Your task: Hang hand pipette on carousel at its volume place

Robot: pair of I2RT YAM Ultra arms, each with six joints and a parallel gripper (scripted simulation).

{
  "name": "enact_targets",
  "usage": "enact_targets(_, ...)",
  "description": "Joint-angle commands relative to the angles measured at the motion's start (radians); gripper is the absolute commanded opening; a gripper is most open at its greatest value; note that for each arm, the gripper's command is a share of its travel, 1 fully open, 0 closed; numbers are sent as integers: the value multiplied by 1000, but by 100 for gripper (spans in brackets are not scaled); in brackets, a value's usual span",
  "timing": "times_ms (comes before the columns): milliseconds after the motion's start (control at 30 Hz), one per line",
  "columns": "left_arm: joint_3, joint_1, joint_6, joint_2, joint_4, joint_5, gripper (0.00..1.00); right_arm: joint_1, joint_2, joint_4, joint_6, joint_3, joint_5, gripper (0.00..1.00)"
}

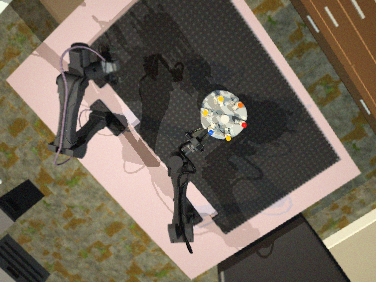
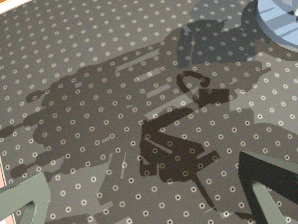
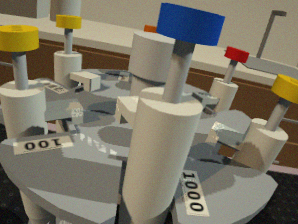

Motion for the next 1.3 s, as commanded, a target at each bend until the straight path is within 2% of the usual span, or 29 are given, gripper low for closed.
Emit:
enact_targets(0,15,9,7,1,12,21,100,-7,-33,27,2,36,21,12)
enact_targets(1000,15,9,7,1,12,21,100,-7,-33,27,2,36,21,12)
enact_targets(1033,15,9,7,1,12,21,100,18,21,11,3,61,64,12)
enact_targets(1167,15,9,7,1,12,21,100,51,91,-23,-2,154,231,12)
enact_targets(1267,15,9,7,1,12,21,100,51,103,-34,-2,175,249,12)
